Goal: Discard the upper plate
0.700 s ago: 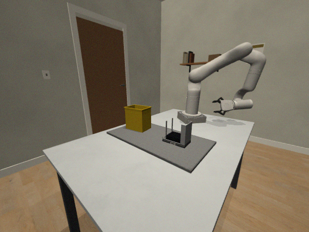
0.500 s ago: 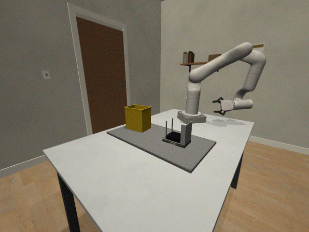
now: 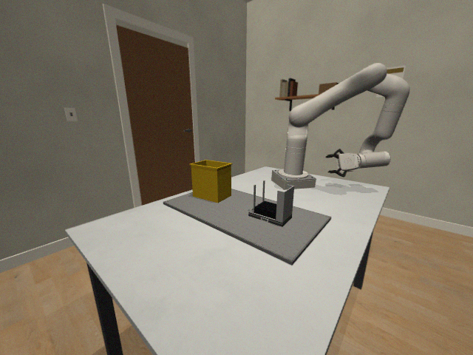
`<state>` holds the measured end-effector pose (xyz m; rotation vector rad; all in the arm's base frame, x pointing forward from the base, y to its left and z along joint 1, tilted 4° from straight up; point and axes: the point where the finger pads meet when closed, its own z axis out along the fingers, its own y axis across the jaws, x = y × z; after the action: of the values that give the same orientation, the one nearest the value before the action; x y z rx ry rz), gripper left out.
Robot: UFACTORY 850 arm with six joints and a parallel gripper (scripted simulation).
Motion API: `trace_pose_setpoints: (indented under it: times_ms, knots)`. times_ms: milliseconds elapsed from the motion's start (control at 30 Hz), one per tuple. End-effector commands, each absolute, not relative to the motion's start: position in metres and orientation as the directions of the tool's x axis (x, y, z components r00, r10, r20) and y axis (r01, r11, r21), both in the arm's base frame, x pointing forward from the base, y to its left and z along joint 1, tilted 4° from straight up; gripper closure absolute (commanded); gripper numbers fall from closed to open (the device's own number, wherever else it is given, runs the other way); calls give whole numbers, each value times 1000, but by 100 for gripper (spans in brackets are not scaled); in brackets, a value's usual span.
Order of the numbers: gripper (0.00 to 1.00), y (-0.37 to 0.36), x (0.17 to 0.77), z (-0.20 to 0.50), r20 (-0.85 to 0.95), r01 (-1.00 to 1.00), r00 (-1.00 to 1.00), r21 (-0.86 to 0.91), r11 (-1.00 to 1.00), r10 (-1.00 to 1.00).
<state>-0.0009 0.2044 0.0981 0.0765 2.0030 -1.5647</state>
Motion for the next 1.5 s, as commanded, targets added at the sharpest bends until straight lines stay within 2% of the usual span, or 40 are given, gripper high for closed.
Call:
trace_pose_setpoints:
  times_ms: [0, 333, 533, 767, 1467]
  knots:
    - [0, 215, 11, 95, -465, 389, -861, -863, 323, -206]
    - [0, 244, 51, 90, -408, 419, -906, -824, 381, 112]
    - [0, 253, 69, 89, -389, 437, -900, -807, 397, 199]
    - [0, 266, 101, 89, -340, 498, -853, -755, 427, 395]
    - [0, 281, 194, 99, -248, 641, -699, -633, 434, 671]
